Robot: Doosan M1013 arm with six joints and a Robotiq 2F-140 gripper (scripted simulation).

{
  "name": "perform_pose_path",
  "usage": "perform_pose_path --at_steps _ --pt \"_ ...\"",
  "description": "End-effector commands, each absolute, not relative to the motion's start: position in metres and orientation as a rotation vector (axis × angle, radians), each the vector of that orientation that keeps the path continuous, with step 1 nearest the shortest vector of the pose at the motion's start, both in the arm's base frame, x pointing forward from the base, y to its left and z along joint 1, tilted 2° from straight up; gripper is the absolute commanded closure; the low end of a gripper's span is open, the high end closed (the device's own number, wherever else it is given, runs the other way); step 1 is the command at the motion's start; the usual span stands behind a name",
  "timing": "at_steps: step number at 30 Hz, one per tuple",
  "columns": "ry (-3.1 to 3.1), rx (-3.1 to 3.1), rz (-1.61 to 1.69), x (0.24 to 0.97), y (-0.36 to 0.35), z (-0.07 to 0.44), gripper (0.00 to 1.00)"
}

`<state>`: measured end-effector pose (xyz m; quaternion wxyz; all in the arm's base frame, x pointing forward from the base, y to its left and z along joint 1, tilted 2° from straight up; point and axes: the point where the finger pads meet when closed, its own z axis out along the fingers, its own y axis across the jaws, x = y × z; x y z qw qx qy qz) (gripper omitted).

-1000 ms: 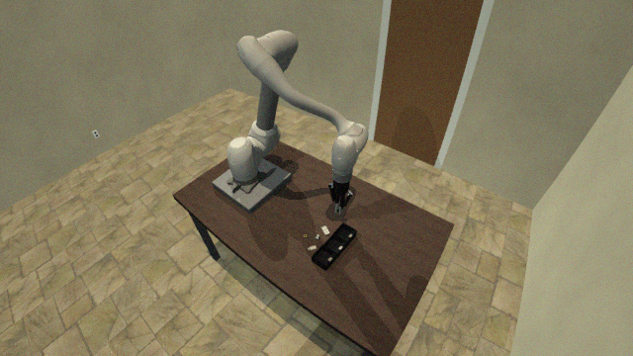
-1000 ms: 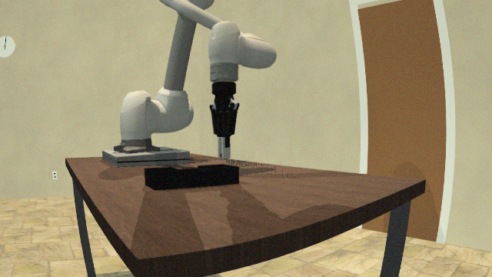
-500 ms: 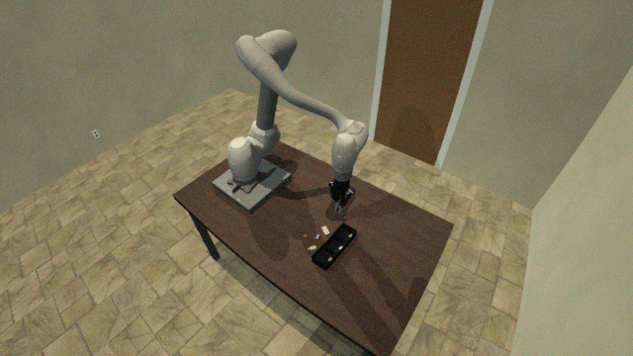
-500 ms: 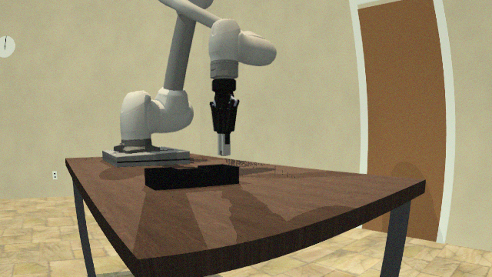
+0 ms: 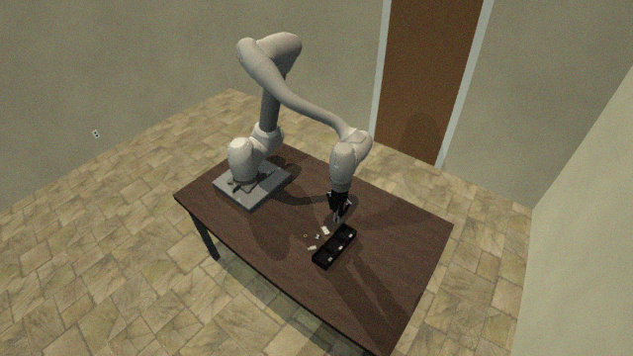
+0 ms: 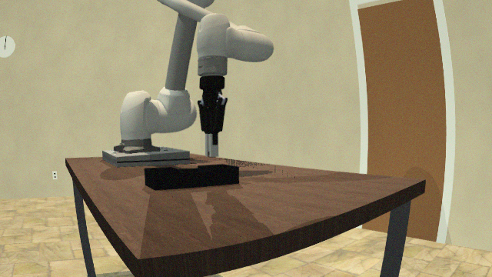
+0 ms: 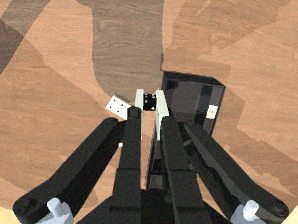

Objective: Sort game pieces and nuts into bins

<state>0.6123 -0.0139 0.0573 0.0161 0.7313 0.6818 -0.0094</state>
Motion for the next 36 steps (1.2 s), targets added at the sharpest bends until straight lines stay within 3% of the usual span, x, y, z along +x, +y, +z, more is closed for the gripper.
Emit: perform_pose_path --at_steps 1,20,36 --pt "2.121 2.274 -0.029 0.618 -0.027 0.058 0.93" --pt "2.046 2.341 -0.027 0.653 -0.123 0.062 0.93" --pt "2.046 2.341 -0.027 0.653 -0.122 0.062 0.93"
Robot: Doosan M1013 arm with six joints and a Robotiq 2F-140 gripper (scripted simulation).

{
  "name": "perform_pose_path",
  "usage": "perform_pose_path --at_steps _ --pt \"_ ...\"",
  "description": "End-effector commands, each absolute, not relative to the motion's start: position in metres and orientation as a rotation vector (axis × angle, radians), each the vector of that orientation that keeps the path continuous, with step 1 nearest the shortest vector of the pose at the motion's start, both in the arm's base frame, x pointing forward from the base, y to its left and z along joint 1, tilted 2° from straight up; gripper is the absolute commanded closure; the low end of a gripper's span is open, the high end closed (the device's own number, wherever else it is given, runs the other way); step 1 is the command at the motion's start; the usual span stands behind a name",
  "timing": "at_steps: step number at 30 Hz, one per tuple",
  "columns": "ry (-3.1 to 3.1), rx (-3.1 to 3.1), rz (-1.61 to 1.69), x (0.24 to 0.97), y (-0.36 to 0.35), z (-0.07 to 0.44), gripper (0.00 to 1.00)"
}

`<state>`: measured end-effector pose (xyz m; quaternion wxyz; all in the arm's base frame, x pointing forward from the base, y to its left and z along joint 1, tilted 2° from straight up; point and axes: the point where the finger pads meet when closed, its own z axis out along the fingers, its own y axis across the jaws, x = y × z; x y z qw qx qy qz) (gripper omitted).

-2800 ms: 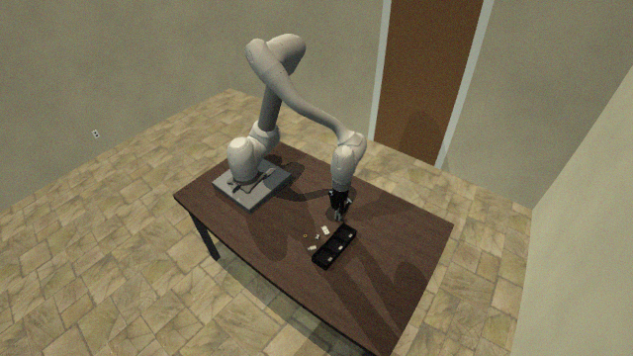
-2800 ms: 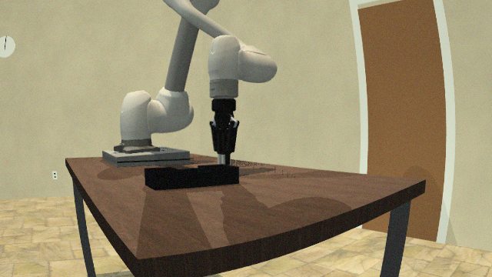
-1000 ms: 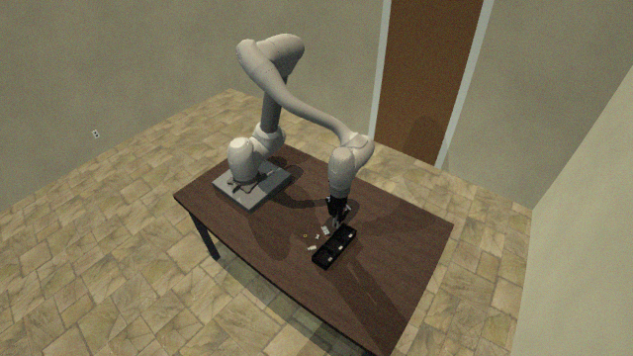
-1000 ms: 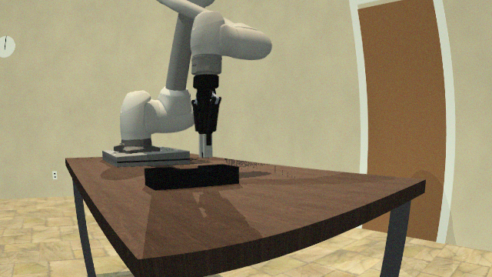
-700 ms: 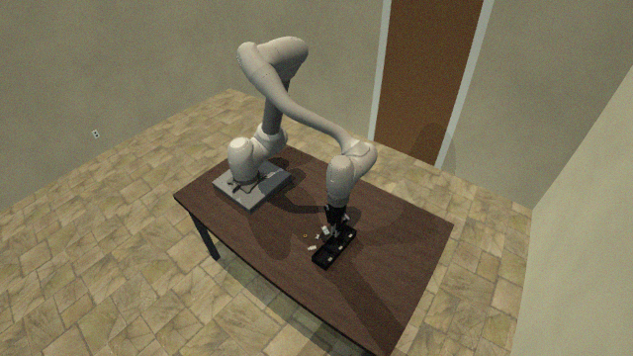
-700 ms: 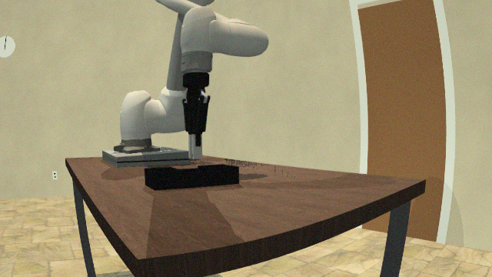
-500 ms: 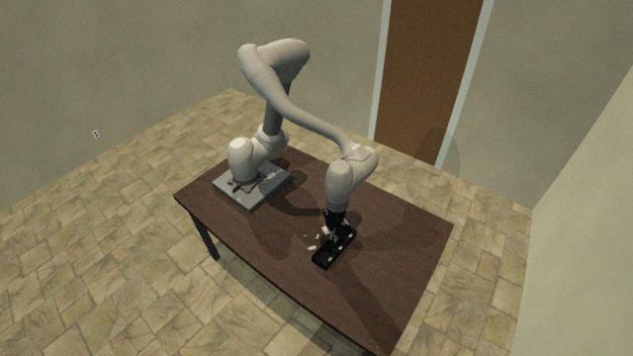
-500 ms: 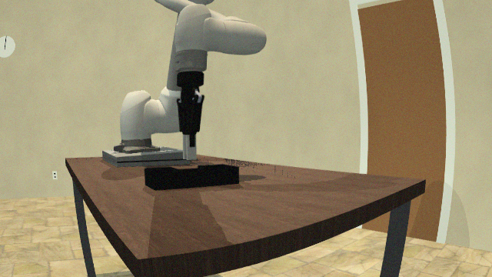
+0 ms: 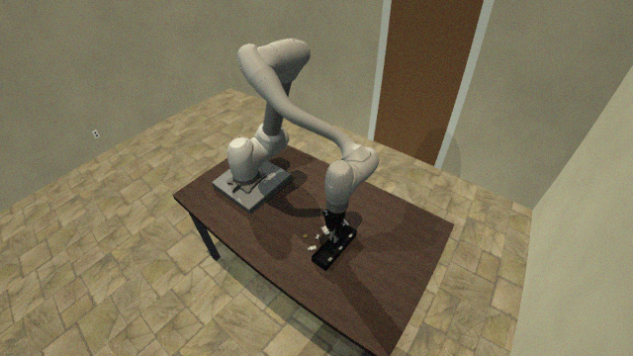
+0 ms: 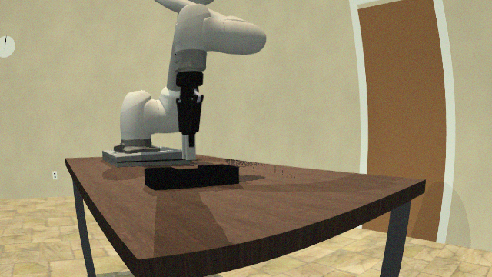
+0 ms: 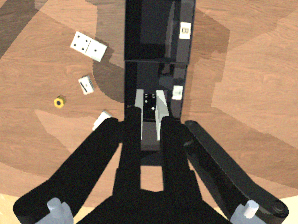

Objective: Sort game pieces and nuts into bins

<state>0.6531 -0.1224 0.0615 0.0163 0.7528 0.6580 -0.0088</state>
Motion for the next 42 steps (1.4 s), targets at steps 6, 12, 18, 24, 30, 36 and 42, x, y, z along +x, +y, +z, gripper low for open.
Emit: perform_pose_path --at_steps 6,12,18,24,30,36,42 --pt "2.046 2.341 -0.027 0.653 -0.123 0.05 0.93" --pt "2.046 2.341 -0.027 0.653 -0.123 0.04 0.93" --pt "2.046 2.341 -0.027 0.653 -0.123 0.03 0.93" --pt "2.046 2.341 -0.027 0.653 -0.124 0.018 0.93" --pt "2.046 2.341 -0.027 0.653 -0.124 0.01 0.93" --pt "2.046 2.341 -0.027 0.653 -0.124 0.01 0.93" --pt "2.046 2.341 -0.027 0.653 -0.124 0.01 0.81"
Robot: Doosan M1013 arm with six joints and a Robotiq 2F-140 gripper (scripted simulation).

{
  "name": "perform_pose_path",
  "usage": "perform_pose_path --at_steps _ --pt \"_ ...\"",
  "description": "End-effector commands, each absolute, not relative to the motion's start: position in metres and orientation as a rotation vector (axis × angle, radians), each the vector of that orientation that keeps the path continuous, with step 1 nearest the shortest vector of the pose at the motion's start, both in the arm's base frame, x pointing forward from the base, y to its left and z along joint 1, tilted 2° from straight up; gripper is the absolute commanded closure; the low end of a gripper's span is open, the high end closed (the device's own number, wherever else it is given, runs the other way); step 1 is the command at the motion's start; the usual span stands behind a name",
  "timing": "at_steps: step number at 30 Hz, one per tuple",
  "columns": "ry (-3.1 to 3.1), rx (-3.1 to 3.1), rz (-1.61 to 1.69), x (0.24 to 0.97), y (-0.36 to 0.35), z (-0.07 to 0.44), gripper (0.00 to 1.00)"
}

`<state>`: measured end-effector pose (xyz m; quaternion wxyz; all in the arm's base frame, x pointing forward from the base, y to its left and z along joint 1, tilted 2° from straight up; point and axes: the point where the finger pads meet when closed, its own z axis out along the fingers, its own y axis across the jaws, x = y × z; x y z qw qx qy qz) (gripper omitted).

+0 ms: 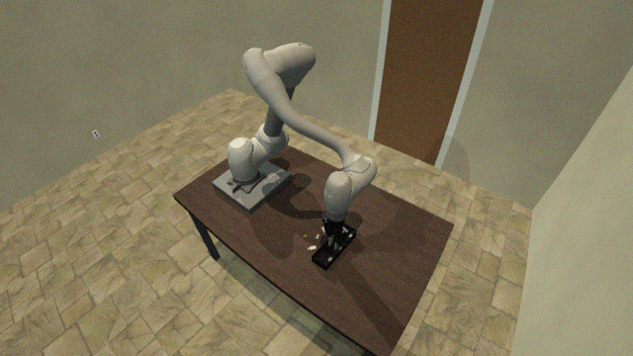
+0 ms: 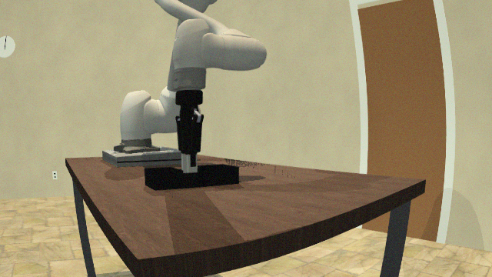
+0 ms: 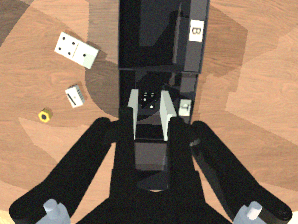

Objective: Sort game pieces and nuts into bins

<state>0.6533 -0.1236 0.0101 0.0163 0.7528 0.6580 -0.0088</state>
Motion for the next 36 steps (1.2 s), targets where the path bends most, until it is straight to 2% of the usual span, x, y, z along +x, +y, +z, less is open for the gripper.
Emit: perform_pose_path --at_steps 1,36 --pt "2.046 2.341 -0.027 0.653 -0.124 0.01 0.81" --pt "2.046 2.341 -0.027 0.653 -0.123 0.036 0.81"
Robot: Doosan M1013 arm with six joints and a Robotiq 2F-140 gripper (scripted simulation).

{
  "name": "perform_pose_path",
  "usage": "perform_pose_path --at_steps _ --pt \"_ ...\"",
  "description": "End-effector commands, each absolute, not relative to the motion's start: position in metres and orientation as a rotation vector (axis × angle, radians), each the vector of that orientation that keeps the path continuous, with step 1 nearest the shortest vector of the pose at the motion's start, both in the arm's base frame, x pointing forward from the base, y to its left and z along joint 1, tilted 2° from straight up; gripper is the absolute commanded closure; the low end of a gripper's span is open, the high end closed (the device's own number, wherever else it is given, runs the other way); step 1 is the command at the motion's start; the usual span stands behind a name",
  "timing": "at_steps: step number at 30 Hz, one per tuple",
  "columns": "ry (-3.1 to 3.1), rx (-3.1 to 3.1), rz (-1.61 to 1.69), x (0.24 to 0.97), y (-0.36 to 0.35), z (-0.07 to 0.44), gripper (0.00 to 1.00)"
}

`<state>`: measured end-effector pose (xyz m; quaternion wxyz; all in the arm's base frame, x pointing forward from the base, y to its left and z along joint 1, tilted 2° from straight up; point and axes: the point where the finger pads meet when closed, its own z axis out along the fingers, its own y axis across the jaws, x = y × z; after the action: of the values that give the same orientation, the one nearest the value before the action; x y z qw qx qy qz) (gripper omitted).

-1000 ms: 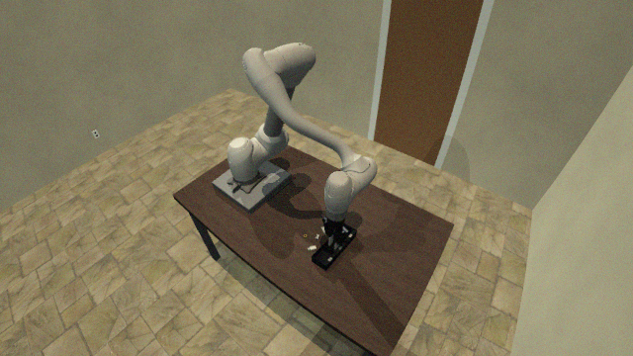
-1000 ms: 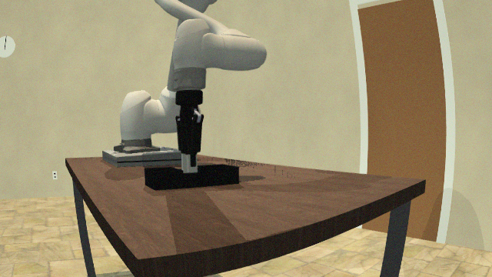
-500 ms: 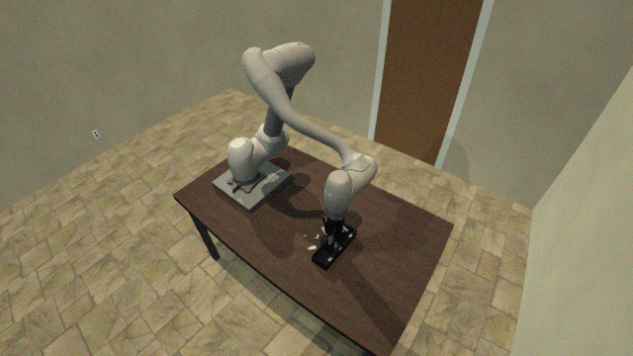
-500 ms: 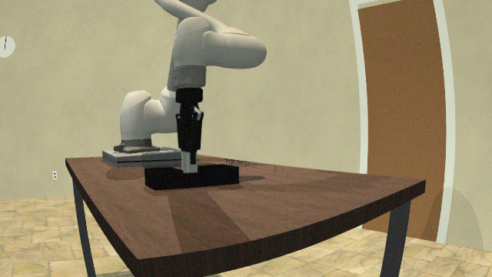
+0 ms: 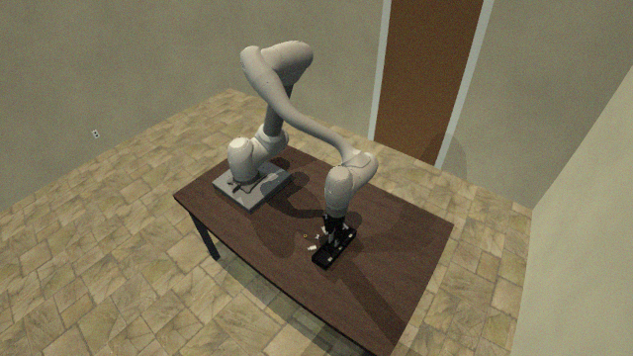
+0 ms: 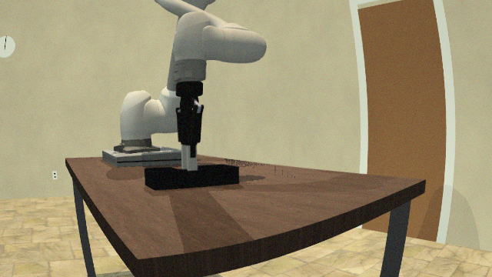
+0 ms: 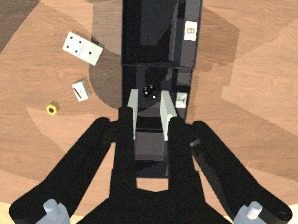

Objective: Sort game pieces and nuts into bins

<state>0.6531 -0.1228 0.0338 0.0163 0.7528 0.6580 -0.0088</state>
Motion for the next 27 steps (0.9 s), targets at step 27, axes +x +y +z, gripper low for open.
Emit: perform_pose_path --at_steps 27 --pt "2.631 1.667 -0.042 0.575 -0.058 0.059 0.75"
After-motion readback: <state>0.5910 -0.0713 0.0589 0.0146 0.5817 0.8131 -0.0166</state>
